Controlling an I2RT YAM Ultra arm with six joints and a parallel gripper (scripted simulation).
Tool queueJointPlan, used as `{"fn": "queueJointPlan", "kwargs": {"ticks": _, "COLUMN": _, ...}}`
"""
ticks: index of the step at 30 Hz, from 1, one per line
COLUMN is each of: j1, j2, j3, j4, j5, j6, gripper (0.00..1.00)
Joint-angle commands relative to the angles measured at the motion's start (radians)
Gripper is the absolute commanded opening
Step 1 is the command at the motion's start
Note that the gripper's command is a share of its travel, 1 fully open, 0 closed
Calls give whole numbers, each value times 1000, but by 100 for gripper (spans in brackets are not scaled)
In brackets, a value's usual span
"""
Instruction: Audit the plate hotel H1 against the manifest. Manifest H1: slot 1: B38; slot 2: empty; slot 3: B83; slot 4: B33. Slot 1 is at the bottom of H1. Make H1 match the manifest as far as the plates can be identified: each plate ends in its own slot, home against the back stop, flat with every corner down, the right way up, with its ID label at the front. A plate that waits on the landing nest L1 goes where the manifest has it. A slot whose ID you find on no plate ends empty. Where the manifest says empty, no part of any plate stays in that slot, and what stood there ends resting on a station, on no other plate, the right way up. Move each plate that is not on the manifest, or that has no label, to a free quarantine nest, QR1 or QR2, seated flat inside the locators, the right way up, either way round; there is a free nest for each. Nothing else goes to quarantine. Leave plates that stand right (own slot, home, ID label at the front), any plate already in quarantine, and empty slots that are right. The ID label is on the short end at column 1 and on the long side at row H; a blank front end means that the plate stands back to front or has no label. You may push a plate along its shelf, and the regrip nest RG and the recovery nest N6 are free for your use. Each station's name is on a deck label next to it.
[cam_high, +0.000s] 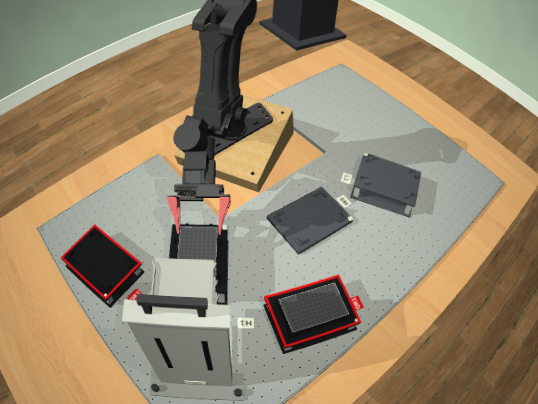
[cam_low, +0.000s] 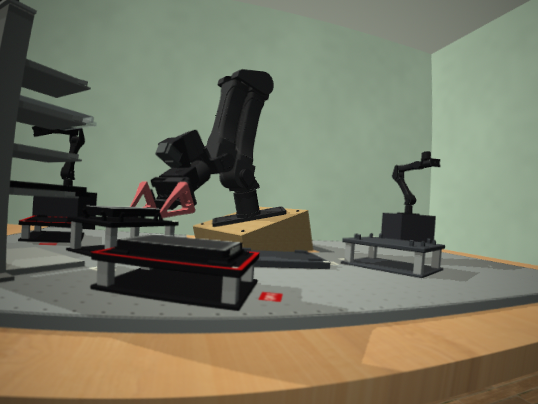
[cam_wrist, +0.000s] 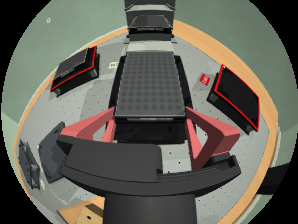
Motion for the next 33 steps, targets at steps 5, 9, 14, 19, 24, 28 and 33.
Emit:
{"fn": "queueJointPlan", "kwargs": {"ticks": 5, "j1": -2, "j2": 38, "j3": -3, "j4": 68, "j5": -4, "j6": -1, "gripper": 86}}
{"fn": "queueJointPlan", "kwargs": {"ticks": 9, "j1": -2, "j2": 59, "j3": -5, "j4": 91, "j5": -4, "j6": -1, "gripper": 86}}
{"fn": "queueJointPlan", "kwargs": {"ticks": 14, "j1": -2, "j2": 87, "j3": -8, "j4": 122, "j5": -4, "j6": -1, "gripper": 86}}
{"fn": "queueJointPlan", "kwargs": {"ticks": 19, "j1": -3, "j2": 137, "j3": -13, "j4": 178, "j5": -5, "j6": -1, "gripper": 93}}
{"fn": "queueJointPlan", "kwargs": {"ticks": 24, "j1": -3, "j2": 139, "j3": -14, "j4": 179, "j5": -5, "j6": -1, "gripper": 93}}
{"fn": "queueJointPlan", "kwargs": {"ticks": 28, "j1": -3, "j2": 139, "j3": -14, "j4": 180, "j5": -5, "j6": -1, "gripper": 93}}
{"fn": "queueJointPlan", "kwargs": {"ticks": 33, "j1": -2, "j2": 139, "j3": -14, "j4": 180, "j5": -5, "j6": -1, "gripper": 100}}
